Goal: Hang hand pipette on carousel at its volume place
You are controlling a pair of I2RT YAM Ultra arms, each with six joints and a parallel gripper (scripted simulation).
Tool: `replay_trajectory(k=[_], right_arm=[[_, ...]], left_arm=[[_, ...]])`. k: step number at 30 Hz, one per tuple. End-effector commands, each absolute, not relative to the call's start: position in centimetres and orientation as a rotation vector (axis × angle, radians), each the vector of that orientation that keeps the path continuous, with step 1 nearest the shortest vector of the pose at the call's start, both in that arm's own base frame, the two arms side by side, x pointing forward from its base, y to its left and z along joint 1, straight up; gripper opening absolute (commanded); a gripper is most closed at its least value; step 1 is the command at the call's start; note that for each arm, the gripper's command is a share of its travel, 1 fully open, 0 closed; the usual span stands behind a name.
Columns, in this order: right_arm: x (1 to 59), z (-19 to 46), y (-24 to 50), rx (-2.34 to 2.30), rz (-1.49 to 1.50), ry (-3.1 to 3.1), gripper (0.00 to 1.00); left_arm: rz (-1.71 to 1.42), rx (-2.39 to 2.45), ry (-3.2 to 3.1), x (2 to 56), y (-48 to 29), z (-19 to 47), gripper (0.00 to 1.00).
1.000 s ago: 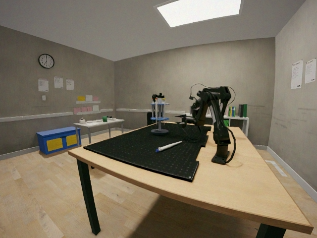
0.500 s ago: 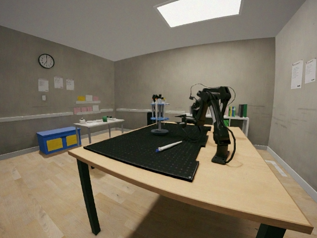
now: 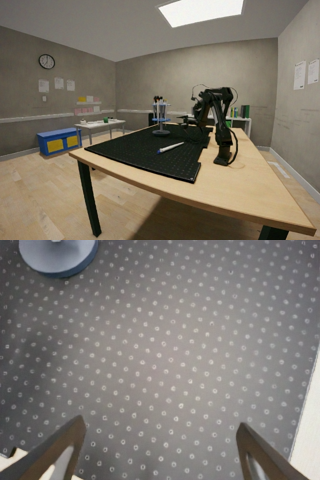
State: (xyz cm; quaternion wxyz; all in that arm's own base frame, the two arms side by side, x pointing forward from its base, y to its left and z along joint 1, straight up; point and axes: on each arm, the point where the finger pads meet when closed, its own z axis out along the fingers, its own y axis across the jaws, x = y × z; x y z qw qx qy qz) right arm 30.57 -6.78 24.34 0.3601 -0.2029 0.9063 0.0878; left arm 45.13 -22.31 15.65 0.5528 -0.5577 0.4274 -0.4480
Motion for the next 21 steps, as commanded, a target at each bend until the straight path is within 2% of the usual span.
replay_trajectory(k=[1, 21], right_arm=[[30.91, 25.28, -6.97, -0.53, 0.21, 2.299, 1.0], [30.91, 25.28, -6.97, -0.53, 0.21, 2.299, 1.0]], left_arm=[[-1.049, -1.302, 1.04, 44.94, -22.74, 16.09, 0.49], [-1.033, -1.3, 1.056, 44.92, -22.91, 15.11, 0.49]])
